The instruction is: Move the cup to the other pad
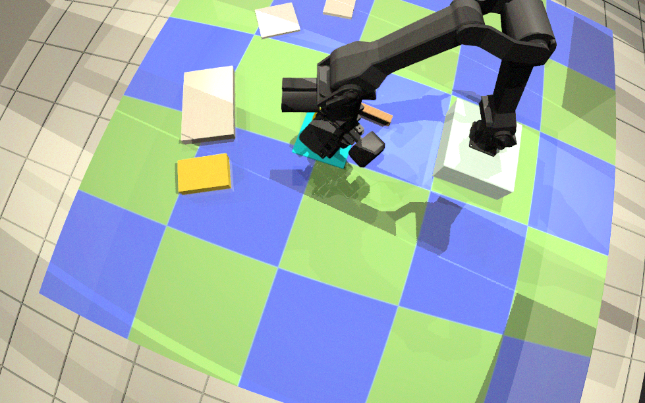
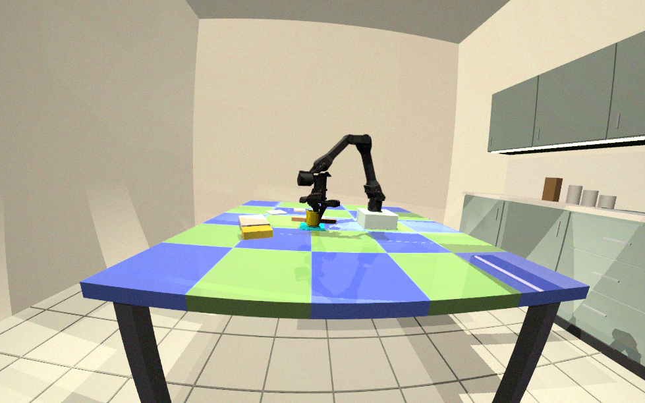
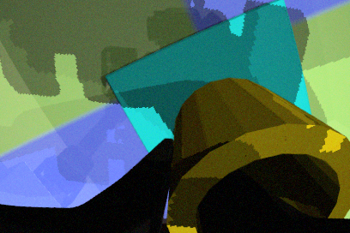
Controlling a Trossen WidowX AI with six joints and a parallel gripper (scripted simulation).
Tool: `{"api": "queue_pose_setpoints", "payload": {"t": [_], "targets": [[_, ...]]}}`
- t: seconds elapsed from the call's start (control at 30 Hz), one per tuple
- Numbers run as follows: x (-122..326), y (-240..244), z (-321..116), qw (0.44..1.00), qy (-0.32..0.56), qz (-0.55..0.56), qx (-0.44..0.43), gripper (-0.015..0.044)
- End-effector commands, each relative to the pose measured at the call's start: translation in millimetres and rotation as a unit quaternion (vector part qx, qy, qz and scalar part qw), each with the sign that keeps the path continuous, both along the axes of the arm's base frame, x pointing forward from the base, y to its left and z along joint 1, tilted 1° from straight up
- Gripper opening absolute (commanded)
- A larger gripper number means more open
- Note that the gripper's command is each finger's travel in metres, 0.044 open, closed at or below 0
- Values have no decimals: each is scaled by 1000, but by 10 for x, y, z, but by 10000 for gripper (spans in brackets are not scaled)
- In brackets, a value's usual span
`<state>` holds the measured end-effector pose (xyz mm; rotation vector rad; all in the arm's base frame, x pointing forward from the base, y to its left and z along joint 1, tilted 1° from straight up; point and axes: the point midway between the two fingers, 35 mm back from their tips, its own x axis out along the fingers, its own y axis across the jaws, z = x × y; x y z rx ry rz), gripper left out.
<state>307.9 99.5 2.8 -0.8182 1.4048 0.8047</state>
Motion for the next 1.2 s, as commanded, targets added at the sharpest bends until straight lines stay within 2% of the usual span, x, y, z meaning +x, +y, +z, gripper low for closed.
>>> {"api": "queue_pose_setpoints", "payload": {"t": [0.0, 0.33, 0.53, 1.17], "targets": [[1, 0, 5, 1000, 0, 0, 0, 0], [1, 0, 5, 1000, 0, 0, 0, 0], [1, 0, 5, 1000, 0, 0, 0, 146], [6, 2, 206, 1000, 0, -1, 1, 146]]}}
